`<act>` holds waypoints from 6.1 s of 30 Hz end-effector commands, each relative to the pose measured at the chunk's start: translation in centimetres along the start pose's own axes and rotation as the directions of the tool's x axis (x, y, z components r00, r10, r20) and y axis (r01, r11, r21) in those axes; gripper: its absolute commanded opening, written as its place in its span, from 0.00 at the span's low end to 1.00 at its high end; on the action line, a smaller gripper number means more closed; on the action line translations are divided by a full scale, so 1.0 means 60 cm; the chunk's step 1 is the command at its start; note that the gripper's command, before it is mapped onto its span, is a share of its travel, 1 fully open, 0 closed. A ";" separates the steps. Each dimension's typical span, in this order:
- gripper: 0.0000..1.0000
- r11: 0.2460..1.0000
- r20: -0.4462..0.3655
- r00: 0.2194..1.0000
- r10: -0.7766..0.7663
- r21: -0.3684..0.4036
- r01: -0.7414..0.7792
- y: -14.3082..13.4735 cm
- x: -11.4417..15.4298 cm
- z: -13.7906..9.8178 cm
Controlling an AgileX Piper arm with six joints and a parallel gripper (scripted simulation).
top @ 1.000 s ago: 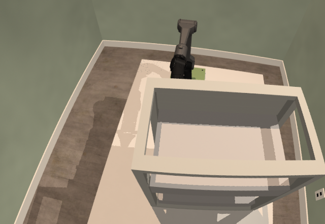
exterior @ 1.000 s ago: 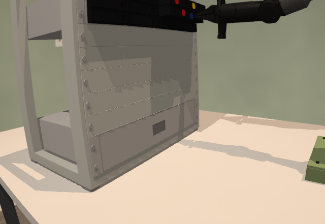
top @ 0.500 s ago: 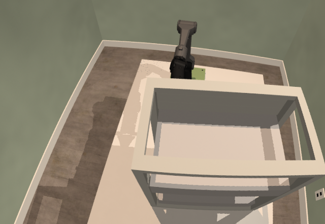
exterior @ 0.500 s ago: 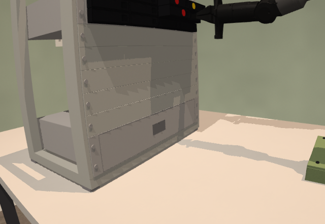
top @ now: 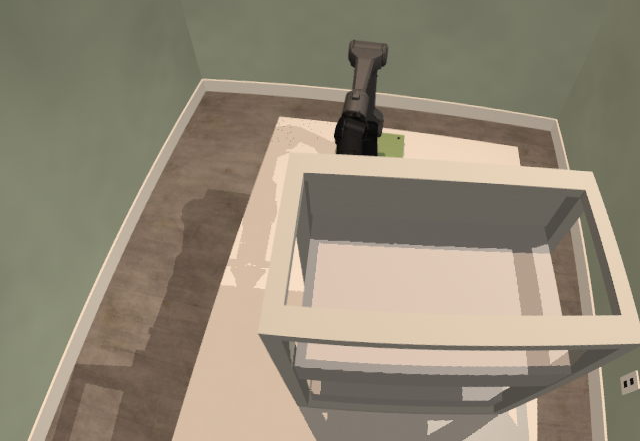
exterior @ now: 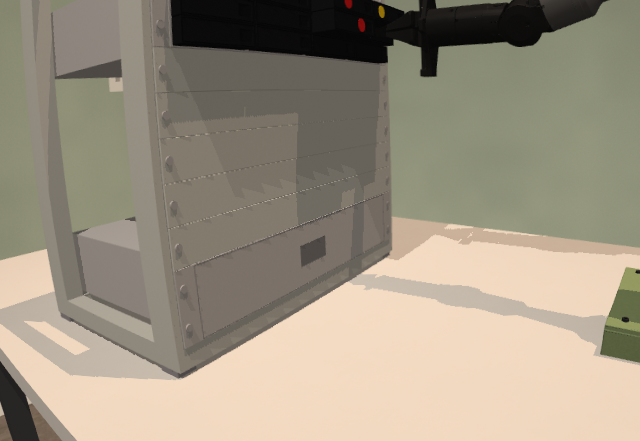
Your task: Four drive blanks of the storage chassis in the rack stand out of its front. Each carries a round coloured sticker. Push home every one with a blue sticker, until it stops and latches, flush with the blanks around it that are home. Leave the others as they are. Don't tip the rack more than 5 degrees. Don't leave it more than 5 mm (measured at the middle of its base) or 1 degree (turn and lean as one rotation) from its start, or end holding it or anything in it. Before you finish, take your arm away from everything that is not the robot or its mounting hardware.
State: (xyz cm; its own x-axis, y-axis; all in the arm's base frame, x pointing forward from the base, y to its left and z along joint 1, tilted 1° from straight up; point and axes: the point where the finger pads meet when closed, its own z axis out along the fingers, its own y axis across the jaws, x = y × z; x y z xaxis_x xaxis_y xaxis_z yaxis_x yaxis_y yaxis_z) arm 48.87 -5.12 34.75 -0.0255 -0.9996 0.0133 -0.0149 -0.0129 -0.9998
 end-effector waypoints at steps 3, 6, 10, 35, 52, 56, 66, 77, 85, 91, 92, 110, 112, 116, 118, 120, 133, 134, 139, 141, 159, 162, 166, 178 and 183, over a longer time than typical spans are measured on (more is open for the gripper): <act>0.00 1.000 0.001 1.000 0.001 -0.004 -0.001 0.004 0.000 0.005; 0.00 1.000 0.001 1.000 0.001 -0.004 -0.001 0.005 0.000 0.006; 0.00 1.000 0.001 1.000 0.001 -0.004 -0.001 0.005 0.000 0.009; 0.00 1.000 0.001 1.000 0.001 -0.004 -0.001 0.007 0.000 0.014; 0.00 1.000 0.001 1.000 0.001 -0.004 -0.001 0.008 0.000 0.019; 0.00 1.000 0.001 1.000 0.001 -0.004 -0.001 0.008 0.000 0.020; 0.00 1.000 0.001 1.000 0.001 -0.004 -0.001 0.009 0.000 0.024; 0.00 1.000 0.001 1.000 0.001 -0.004 -0.001 0.010 0.000 0.027; 0.00 1.000 0.001 1.000 0.001 -0.004 -0.001 0.010 0.000 0.028; 0.00 1.000 0.001 1.000 0.001 -0.004 -0.001 0.010 0.000 0.028; 0.00 1.000 0.001 1.000 0.001 -0.004 -0.001 0.010 0.000 0.028; 0.00 1.000 0.001 1.000 0.001 -0.004 -0.001 0.011 0.000 -0.116; 0.00 1.000 0.001 1.000 0.001 -0.004 -0.001 0.011 0.000 -0.138; 0.00 1.000 0.001 1.000 0.001 -0.004 -0.001 0.011 0.000 -0.153; 0.00 1.000 0.001 1.000 0.001 -0.004 -0.001 0.011 0.000 -0.155; 0.00 1.000 0.001 1.000 0.001 -0.004 -0.001 0.011 0.000 -0.156; 0.00 1.000 0.001 1.000 0.001 -0.004 -0.001 0.010 0.000 -0.176; 0.00 1.000 0.001 1.000 0.001 -0.004 -0.001 0.010 0.000 -0.176; 0.00 1.000 0.001 1.000 0.001 -0.004 -0.001 0.009 0.000 -0.202; 0.00 1.000 0.001 1.000 0.001 -0.004 -0.001 0.008 0.001 -0.214; 0.00 1.000 0.001 1.000 0.001 -0.004 -0.001 0.002 0.001 -0.330; 0.00 1.000 0.001 1.000 0.001 -0.004 -0.001 0.001 0.001 -0.356; 0.00 1.000 0.001 1.000 0.001 -0.004 -0.001 0.000 0.001 -0.379; 0.00 1.000 0.001 1.000 0.001 -0.004 -0.001 -0.001 0.001 -0.407; 0.00 1.000 0.001 1.000 0.001 -0.004 -0.001 -0.002 0.001 -0.412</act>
State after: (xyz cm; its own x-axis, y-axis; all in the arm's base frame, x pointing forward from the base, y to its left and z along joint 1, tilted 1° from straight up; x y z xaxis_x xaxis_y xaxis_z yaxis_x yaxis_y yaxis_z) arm 24.21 -4.62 35.17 -0.0254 -0.9996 0.0125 -0.0212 -0.0120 -0.9997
